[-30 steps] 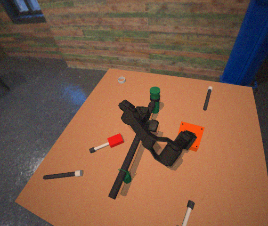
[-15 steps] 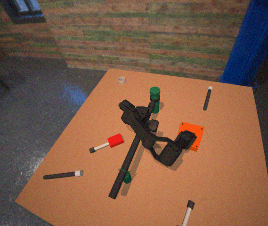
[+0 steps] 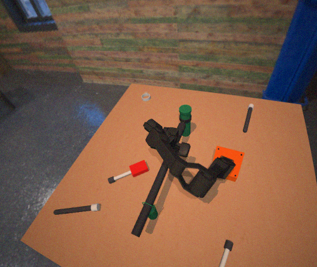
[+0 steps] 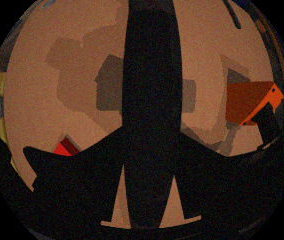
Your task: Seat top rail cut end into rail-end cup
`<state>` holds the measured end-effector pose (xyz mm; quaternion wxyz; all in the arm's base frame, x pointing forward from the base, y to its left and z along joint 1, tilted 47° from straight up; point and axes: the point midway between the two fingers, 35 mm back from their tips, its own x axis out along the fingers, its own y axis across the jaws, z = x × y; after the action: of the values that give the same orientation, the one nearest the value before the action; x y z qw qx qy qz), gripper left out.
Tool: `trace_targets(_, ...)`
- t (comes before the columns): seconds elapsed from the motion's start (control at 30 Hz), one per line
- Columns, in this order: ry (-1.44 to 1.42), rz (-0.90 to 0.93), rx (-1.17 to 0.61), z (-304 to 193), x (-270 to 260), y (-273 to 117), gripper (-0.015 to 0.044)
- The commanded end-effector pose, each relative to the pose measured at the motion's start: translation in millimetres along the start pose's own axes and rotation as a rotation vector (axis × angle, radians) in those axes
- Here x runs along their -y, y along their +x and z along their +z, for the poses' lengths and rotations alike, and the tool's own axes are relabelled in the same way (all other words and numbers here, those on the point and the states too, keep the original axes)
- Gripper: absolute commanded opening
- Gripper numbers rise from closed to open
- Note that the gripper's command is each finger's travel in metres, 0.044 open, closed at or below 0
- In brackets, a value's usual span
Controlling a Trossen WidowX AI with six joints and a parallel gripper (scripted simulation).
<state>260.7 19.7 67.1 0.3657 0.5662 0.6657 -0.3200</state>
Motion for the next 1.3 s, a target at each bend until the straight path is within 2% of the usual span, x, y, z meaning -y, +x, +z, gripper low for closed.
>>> trace_targets(0.0, 0.004, 0.006, 0.012, 7, 0, -3, 0.0000)
trace_targets(1.27, -0.002, 0.001, -0.001, 24, 0, 4, 0.0000)
